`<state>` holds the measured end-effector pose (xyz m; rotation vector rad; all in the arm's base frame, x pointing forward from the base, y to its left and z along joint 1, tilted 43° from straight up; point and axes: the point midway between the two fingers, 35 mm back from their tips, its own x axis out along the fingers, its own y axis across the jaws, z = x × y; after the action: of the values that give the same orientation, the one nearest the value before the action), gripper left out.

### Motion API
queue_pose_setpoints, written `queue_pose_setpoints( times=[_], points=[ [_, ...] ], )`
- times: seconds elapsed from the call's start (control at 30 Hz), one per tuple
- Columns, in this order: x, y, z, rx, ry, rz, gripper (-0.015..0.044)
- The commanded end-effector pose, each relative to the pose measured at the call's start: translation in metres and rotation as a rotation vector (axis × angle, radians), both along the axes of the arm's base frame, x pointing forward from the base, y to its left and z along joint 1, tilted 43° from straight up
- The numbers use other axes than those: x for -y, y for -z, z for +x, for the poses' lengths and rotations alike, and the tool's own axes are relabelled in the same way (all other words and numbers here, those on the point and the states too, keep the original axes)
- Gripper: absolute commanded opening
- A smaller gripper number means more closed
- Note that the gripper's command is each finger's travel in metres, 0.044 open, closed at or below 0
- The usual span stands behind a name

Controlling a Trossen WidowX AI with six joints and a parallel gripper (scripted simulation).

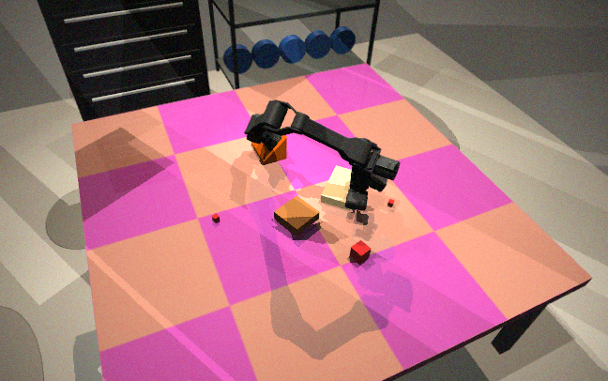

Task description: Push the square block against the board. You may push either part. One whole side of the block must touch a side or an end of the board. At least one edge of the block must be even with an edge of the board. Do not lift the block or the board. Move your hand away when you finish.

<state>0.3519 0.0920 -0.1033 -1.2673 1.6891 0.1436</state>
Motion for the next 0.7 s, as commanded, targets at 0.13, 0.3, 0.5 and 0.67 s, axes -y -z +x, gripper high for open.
queue_pose_setpoints(
  times=[0.13,0.3,0.5,0.67],
  points=[
    [0.008,-0.0009,-0.0077,-0.02,-0.002,-0.014,0.0],
    [0.01,-0.0027,-0.0101,-0.02,-0.002,-0.014,0.0],
    [0.0124,-0.0049,-0.0131,-0.021,-0.002,-0.014,0.0],
    [0.0144,-0.0066,-0.0156,-0.021,-0.002,-0.014,0.0]
  ],
)
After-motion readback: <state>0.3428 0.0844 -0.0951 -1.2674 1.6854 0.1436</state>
